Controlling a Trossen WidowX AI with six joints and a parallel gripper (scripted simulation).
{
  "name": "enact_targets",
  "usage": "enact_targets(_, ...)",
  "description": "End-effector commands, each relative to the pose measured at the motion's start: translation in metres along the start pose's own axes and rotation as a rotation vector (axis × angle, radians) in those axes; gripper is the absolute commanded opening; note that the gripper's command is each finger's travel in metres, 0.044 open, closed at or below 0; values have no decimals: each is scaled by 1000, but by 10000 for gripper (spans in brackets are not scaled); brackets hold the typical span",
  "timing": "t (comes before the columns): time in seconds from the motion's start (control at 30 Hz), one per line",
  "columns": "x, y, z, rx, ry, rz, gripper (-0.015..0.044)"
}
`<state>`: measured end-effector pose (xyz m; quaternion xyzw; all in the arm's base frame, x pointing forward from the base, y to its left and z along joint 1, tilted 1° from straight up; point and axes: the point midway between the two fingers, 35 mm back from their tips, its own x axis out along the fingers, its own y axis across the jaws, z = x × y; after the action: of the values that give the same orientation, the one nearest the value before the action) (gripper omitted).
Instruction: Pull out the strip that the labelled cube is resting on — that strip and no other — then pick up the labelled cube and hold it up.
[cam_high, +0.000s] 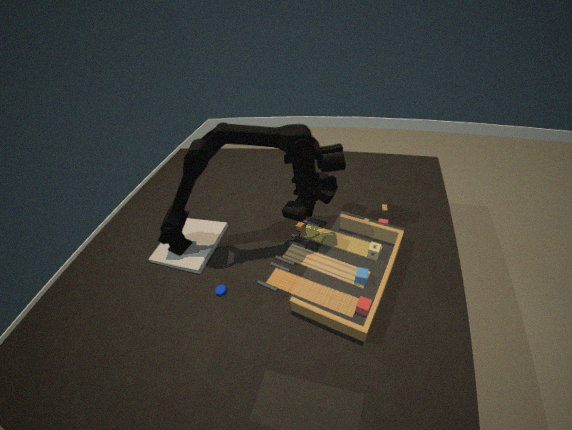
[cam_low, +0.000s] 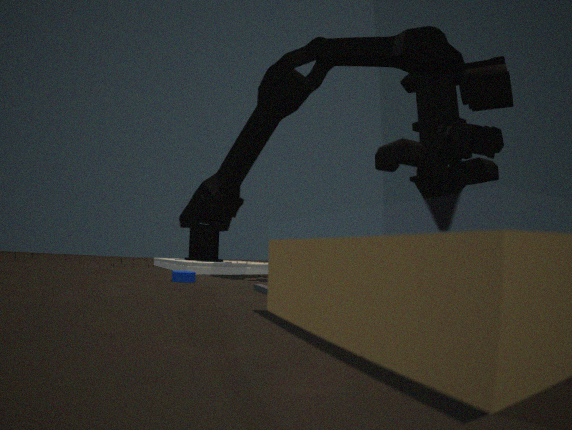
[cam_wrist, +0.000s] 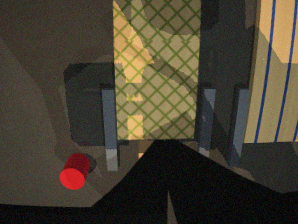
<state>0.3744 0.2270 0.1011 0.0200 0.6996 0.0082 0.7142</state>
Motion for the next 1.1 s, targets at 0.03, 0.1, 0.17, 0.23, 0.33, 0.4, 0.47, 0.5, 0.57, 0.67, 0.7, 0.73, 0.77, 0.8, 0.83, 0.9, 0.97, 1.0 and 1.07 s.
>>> enact_targets(0.03, -2, 2, 2, 20, 7, -6, 0)
enact_targets(0.1, 1, 2, 2, 20, 7, -6, 0)
enact_targets(0.17, 4, 2, 2, 20, 7, -6, 0)
enact_targets(0.23, 8, 2, 2, 20, 7, -6, 0)
enact_targets(0.33, 13, 2, 3, 20, 7, -6, 0)
enact_targets(0.4, 16, 2, 3, 20, 7, -6, 0)
enact_targets(0.47, 19, 2, 3, 20, 7, -6, 0)
enact_targets(0.5, 21, 2, 3, 20, 7, -6, 0)
enact_targets(0.57, 24, 2, 3, 20, 7, -6, 0)
enact_targets(0.67, 29, 2, 3, 20, 7, -6, 0)
enact_targets(0.7, 31, 2, 3, 20, 7, -6, 0)
enact_targets(0.73, 32, 2, 3, 20, 7, -6, 0)
enact_targets(0.77, 34, 2, 3, 20, 7, -6, 0)
enact_targets(0.8, 36, 2, 3, 20, 7, -6, 0)
enact_targets(0.83, 37, 2, 3, 20, 7, -6, 0)
enact_targets(0.9, 41, 1, 3, 20, 7, -6, 0)
enact_targets(0.97, 44, 1, 3, 20, 7, -6, 0)
enact_targets(1.0, 45, 1, 3, 20, 7, -6, 0)
enact_targets(1.07, 49, 1, 2, 20, 7, -6, 0)
